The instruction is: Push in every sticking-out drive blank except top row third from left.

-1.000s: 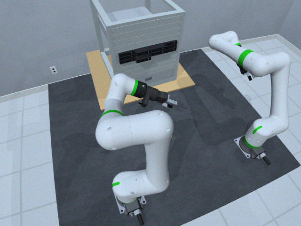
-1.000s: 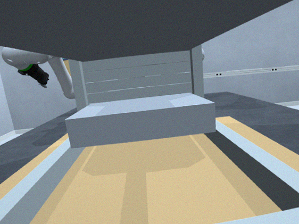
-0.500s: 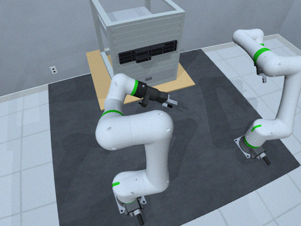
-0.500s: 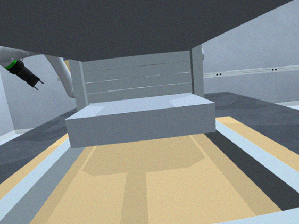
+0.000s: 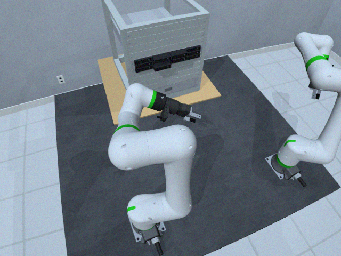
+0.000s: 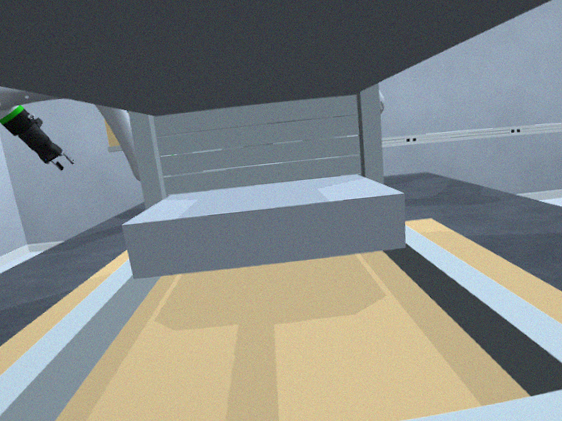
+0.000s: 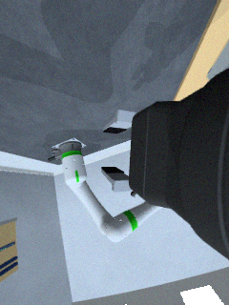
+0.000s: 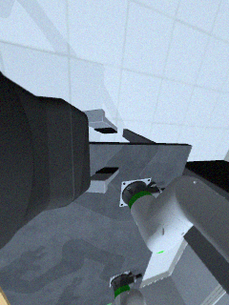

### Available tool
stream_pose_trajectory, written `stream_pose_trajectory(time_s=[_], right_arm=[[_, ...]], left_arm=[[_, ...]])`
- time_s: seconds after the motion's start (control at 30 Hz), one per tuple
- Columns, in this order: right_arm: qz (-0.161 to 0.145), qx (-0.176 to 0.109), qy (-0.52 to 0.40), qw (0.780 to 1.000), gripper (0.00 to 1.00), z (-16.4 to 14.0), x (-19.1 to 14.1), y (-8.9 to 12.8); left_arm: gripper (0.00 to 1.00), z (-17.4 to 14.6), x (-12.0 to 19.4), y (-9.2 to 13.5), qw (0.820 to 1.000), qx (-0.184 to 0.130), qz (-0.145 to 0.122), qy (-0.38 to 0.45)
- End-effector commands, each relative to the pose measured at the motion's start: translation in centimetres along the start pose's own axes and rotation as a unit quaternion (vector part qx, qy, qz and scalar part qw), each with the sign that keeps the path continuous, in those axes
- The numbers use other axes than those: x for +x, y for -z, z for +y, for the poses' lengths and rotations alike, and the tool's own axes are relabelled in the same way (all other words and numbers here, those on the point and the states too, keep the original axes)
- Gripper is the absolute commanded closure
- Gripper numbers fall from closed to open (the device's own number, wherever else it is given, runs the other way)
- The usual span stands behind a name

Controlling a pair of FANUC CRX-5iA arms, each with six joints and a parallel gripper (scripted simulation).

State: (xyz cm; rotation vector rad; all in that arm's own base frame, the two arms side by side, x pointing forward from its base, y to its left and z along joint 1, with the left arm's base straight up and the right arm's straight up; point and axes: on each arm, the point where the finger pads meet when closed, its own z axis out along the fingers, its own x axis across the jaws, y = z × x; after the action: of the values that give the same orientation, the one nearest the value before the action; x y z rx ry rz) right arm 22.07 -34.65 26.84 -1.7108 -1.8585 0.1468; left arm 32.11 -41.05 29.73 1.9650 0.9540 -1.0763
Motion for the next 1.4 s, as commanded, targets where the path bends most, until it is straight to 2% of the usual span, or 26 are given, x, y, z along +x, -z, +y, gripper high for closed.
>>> stream_pose_trajectory(time_s=[0.0,0.07,0.1,0.23,0.57,0.63,0.87,1.13,1.2,1.37], right_arm=[[-0.004,-0.061,-0.125,0.990,0.00,-3.5,-3.0,-0.9],[-0.004,-0.061,-0.125,0.990,0.00,-3.5,-3.0,-0.9],[-0.004,-0.079,-0.164,0.983,0.00,-4.2,-3.4,-1.1],[0.001,-0.120,-0.258,0.959,0.00,-6.7,-5.1,-1.8],[0.020,-0.202,-0.458,0.865,0.00,-13.0,-8.3,-3.4],[0.020,-0.202,-0.458,0.865,0.00,-13.0,-8.3,-3.4],[0.034,-0.242,-0.562,0.790,0.00,-16.9,-9.8,-4.4],[0.048,-0.273,-0.642,0.715,0.00,-20.4,-10.8,-5.3],[0.048,-0.273,-0.642,0.715,0.00,-20.4,-10.8,-5.3],[0.054,-0.285,-0.675,0.679,0.00,-21.9,-11.2,-5.7]], left_arm=[[0.00,0.0,-0.1,0.0,1.000,0.000,0.000,-0.001],[0.00,0.0,-0.1,0.0,1.000,0.000,0.000,-0.001],[0.00,0.0,-0.1,0.0,1.000,0.000,0.000,-0.001],[0.00,0.0,-0.1,0.0,1.000,0.000,0.000,-0.001],[0.00,0.0,-0.1,0.0,1.000,0.000,0.000,-0.001],[0.00,0.0,-0.1,0.0,1.000,0.000,0.000,-0.001],[0.00,0.0,-0.1,0.0,1.000,0.000,0.000,-0.001],[0.00,0.0,-0.1,0.0,1.000,0.000,0.000,-0.001],[0.00,0.0,-0.1,0.0,1.000,0.000,0.000,-0.001],[0.00,0.0,-0.1,0.0,1.000,0.000,0.000,-0.001]])
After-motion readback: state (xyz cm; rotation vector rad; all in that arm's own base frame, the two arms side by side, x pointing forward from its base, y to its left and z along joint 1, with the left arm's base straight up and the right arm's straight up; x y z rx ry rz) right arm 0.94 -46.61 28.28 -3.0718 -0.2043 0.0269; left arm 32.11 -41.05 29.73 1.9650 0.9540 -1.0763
